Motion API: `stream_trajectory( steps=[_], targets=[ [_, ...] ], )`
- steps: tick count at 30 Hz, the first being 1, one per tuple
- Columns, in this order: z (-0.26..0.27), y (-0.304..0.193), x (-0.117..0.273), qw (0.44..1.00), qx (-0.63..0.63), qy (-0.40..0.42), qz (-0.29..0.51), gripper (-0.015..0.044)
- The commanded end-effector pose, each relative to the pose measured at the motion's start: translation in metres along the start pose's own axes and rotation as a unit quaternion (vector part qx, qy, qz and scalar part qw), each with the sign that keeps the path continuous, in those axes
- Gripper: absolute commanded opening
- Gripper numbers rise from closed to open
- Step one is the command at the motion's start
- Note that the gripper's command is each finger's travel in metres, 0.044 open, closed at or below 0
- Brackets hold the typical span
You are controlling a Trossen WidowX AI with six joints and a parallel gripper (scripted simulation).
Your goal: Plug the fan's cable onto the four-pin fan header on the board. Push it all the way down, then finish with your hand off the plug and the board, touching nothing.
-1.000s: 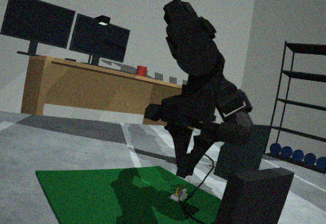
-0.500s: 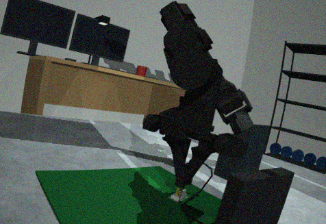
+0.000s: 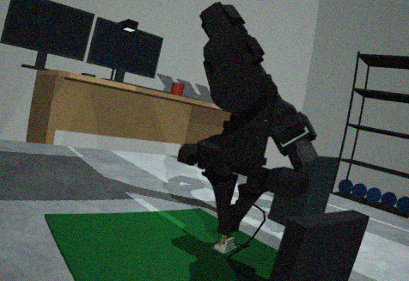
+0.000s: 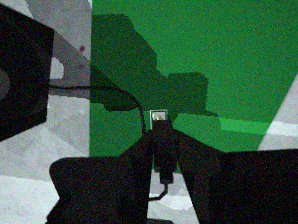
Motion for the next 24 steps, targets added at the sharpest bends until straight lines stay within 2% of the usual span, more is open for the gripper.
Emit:
stream_trajectory(
  steps=[1, 24],
  targets=[
    [-0.0009, 0.0008, -0.0002, 1.000, 0.000, -0.003, -0.002, 0.0000],
    [-0.0003, 0.0003, -0.0055, 1.000, 0.001, -0.003, -0.002, 0.0000]
  ],
)
Point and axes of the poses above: the point midway between the two fingers, 35 mm back from their tips, its own x axis back along the fingers, its own z axis across the jaws, y = z × x, the point moved 3 cm from there along x, back along the fingers, and after that the axes turned 2 degrees about -x, right-handed, at the moved point
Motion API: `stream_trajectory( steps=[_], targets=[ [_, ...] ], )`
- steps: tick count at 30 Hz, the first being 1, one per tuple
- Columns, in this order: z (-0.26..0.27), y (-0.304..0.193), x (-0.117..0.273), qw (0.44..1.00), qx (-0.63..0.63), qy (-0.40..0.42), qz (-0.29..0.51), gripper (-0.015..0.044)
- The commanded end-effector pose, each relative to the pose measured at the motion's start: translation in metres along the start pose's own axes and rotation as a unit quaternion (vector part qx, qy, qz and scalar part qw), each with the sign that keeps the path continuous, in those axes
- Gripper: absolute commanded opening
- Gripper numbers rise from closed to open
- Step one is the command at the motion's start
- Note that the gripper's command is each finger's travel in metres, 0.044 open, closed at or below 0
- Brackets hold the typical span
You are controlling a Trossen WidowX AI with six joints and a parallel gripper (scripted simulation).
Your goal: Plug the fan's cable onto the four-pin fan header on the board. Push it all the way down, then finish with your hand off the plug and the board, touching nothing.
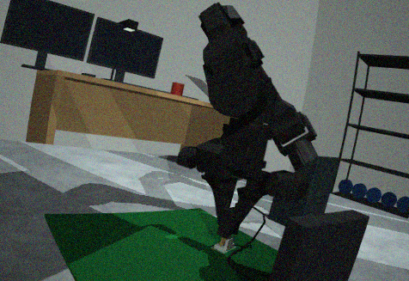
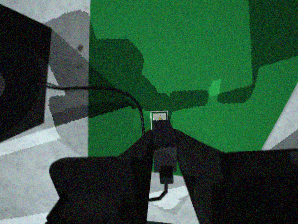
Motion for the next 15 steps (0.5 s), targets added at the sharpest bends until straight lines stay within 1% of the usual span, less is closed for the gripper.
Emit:
stream_trajectory(
  steps=[1, 15],
  targets=[
    [-0.0006, 0.0002, -0.0012, 1.000, 0.001, -0.003, -0.001, 0.0000],
    [-0.0008, 0.0002, -0.0056, 1.000, 0.001, -0.003, -0.001, 0.0000]
  ],
)
Point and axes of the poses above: the point midway between the two fingers, 35 mm back from their tips, its own x axis back along the fingers, its own z axis across the jaws, y = z × x, the point moved 3 cm from there along x, back along the fingers, and after that the axes turned 2 degrees about -x, right-handed, at the moved point
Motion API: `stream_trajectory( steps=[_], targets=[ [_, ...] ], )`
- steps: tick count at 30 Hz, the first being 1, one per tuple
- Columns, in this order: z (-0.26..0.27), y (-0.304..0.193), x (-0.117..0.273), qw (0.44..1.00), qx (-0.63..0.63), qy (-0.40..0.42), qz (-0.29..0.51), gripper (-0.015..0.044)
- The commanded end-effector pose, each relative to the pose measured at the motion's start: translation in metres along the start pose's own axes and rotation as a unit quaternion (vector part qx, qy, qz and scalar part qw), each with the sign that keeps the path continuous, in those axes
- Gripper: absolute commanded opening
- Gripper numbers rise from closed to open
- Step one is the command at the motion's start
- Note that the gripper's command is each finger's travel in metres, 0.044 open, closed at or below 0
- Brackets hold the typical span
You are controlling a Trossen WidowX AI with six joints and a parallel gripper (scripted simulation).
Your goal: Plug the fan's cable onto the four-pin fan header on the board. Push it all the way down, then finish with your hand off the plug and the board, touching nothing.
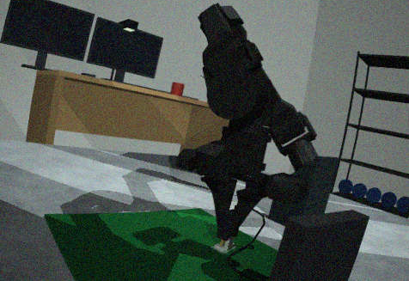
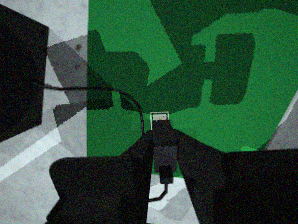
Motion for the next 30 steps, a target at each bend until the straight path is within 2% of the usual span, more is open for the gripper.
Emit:
stream_trajectory(
  steps=[1, 22, 30],
  targets=[
    [-0.001, 0.000, -0.003, 1.000, 0.001, -0.003, -0.001, 0.0000],
    [-0.001, 0.000, -0.017, 1.000, 0.001, -0.003, -0.001, 0.0000],
    [0.000, 0.000, -0.013, 1.000, 0.001, -0.003, -0.001, 0.0210]
  ],
)
Point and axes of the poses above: the point midway between the two fingers, 35 mm back from their tips, its own x axis back along the fingers, its own z axis across the jaws, y = z × x, the point moved 3 cm from there along x, back along the fingers, and after that the axes turned 2 degrees about -x, right-handed, at the moved point
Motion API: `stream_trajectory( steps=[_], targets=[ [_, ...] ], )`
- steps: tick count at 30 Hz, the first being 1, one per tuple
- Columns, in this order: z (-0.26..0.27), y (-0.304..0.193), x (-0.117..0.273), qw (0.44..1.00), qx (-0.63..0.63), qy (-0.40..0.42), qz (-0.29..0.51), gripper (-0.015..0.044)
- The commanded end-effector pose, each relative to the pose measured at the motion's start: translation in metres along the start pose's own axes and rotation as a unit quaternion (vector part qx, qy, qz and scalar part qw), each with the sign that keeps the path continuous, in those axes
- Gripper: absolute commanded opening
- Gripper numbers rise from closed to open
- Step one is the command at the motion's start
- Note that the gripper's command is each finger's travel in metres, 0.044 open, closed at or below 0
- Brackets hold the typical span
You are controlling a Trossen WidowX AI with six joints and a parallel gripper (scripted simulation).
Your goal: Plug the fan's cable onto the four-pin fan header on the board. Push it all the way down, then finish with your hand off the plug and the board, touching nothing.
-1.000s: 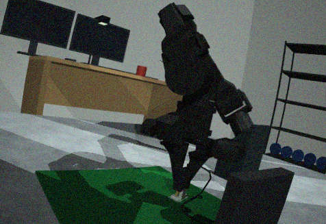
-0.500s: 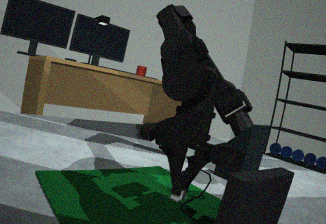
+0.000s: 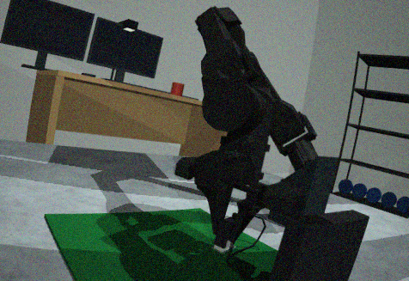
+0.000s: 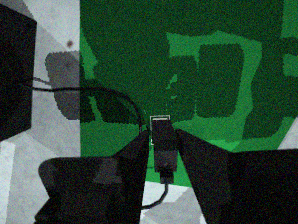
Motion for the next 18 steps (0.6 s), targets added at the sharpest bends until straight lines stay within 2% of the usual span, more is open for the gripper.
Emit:
stream_trajectory(
  steps=[1, 2, 5, 9, 18],
  targets=[
    [0.000, 0.000, 0.000, 1.000, 0.000, 0.000, 0.000, 0.0236],
    [0.000, 0.000, 0.000, 1.000, 0.000, 0.000, 0.000, 0.0260],
    [0.000, 0.001, 0.003, 1.000, 0.000, 0.000, 0.000, 0.0260],
    [0.000, 0.001, 0.052, 1.000, 0.000, 0.001, 0.000, 0.0260],
    [0.000, 0.007, 0.056, 1.000, 0.000, 0.001, 0.000, 0.0260]
  ],
)
Point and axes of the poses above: the point midway between the two fingers, 35 mm back from their tips, its own x axis back along the fingers, its own z axis across the jaws, y = z × x, the point moved 3 cm from there along x, back along the fingers, and after that the axes turned 2 degrees about -x, right-handed, at the moved point
